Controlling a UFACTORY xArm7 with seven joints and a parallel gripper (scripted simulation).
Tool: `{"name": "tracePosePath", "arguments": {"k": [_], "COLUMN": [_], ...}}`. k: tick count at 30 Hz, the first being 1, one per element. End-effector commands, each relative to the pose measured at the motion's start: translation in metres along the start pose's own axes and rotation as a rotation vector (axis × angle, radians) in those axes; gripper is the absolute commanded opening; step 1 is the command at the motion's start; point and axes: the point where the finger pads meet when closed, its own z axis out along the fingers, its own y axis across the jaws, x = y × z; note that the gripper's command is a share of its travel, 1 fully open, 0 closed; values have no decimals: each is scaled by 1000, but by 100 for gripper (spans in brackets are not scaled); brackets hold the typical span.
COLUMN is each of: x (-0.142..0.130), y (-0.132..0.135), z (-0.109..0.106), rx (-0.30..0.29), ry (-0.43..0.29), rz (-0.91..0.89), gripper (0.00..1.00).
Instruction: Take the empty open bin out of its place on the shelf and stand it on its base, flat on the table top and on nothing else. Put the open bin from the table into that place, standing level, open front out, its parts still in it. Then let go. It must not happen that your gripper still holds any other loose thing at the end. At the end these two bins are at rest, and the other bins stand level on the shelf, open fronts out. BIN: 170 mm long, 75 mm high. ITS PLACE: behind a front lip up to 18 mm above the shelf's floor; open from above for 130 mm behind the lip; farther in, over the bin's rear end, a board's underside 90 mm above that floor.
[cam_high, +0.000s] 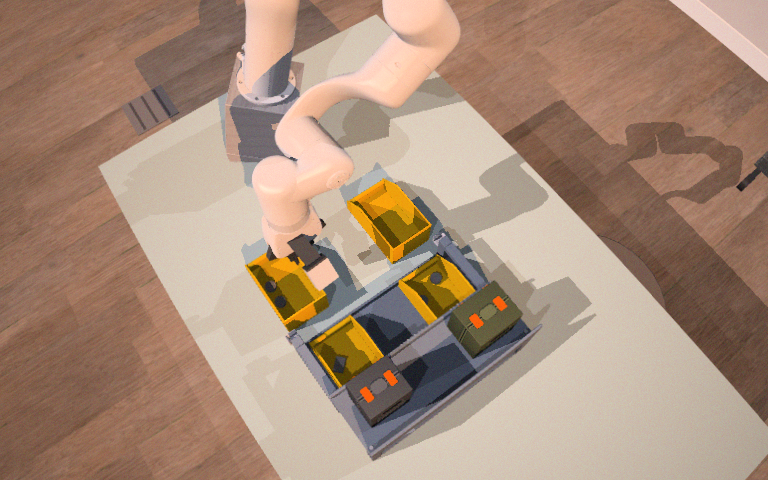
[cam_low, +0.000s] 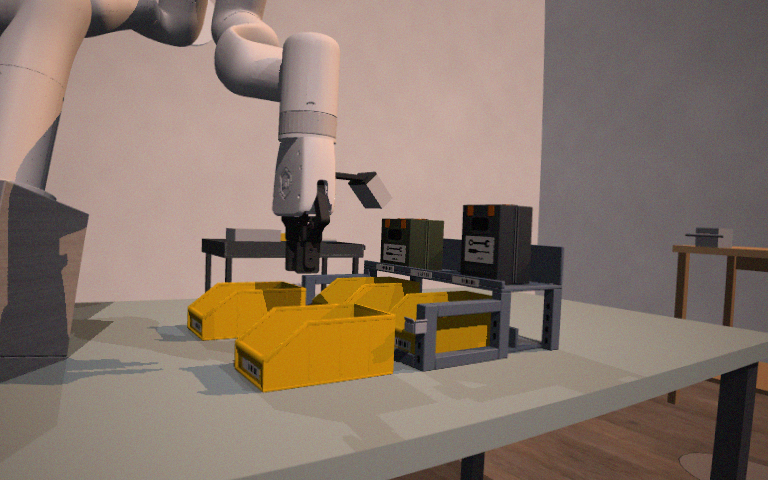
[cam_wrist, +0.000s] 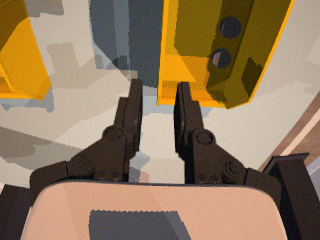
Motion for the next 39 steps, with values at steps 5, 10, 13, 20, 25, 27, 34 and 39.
{"name": "tracePosePath", "arguments": {"k": [5,10,13,20,25,27,34,39], "x": [2,2,2,2,2,2,2,2], "y": [2,2,2,2,2,2,2,2], "z": [14,23,28,32,34,34,34,34], "rx": [-2,-2,-2,-2,-2,-2,-2,-2], "ry": [4,4,4,4,4,4,4,4], "rz": [1,1,1,1,1,1,1,1], "gripper": [26,26,26,26,26,26,26,26]}}
